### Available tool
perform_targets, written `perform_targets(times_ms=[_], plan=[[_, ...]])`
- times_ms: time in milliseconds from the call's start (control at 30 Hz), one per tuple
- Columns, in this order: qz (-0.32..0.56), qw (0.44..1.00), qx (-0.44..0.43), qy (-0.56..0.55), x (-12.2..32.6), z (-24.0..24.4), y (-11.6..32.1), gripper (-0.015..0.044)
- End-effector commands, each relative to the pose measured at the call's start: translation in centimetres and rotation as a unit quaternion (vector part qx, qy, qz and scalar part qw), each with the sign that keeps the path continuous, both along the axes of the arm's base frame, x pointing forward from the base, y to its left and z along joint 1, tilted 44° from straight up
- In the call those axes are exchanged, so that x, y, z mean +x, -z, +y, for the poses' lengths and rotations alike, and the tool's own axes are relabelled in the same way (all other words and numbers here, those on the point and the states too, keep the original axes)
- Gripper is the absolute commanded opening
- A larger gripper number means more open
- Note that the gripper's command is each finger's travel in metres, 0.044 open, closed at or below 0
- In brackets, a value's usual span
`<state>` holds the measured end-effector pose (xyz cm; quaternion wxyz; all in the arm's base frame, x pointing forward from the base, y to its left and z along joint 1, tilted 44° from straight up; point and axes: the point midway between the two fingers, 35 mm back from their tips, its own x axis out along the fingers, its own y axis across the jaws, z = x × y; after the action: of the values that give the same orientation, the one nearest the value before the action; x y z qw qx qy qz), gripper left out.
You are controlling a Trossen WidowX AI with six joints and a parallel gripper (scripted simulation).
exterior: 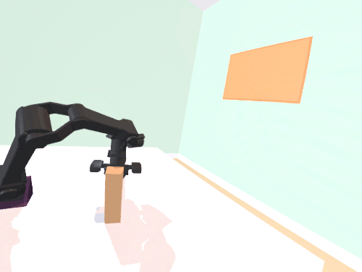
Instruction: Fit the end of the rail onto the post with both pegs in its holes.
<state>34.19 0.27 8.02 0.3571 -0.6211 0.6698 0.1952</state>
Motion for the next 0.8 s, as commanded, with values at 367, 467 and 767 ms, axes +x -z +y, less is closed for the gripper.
perform_targets(times_ms=[367, 467, 767], plan=[[-0.003, 1.0, 0.0, -0.002, -0.11, -0.3, -0.72, 0.0], [-0.003, 1.0, 0.0, -0.002, -0.14, -0.34, -0.8, 0.0], [-0.003, 1.0, 0.0, -0.002, -0.2, -0.5, -1.01, 0.0]])
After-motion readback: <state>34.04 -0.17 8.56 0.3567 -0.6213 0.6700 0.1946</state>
